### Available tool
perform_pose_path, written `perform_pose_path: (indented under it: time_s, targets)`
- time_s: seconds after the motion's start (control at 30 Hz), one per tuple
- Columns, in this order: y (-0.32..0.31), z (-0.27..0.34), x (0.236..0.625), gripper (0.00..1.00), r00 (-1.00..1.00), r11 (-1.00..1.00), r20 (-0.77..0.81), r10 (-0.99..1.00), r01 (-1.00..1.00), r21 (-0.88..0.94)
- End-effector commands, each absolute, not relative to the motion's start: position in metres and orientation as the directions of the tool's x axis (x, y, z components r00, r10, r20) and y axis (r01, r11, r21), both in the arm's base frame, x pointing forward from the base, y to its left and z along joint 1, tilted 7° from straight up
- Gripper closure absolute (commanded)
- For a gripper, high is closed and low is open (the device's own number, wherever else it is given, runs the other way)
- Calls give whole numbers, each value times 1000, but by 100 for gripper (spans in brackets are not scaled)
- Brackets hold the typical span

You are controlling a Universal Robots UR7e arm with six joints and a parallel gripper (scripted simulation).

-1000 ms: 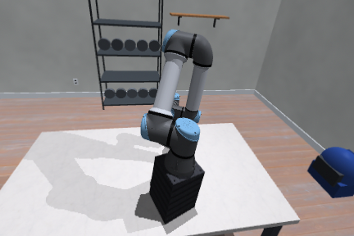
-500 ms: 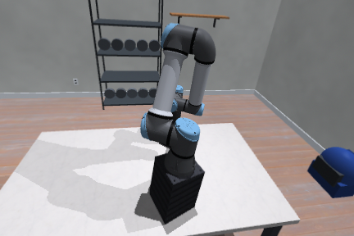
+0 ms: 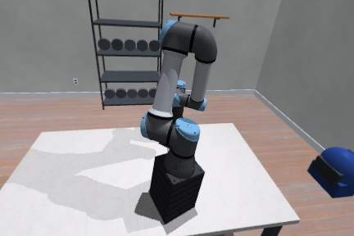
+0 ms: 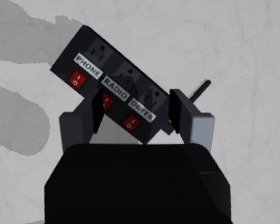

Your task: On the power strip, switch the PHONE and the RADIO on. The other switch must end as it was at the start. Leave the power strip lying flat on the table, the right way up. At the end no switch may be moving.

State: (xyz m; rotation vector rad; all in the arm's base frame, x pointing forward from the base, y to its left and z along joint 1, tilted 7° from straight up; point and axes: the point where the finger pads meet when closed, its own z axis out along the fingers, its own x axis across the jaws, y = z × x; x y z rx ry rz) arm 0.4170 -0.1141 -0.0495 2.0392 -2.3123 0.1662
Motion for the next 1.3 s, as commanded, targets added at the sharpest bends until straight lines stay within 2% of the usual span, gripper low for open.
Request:
perform_pose_path:
  time_s: [0.0,0.87,1.27]
  targets:
    - [-114,-49,417,0,-122,118,111,-986,-992,-44]
    - [-114,-51,419,0,-196,191,107,-975,-980,-52]
    - [-113,-57,424,0,-413,407,92,-906,-910,-75]
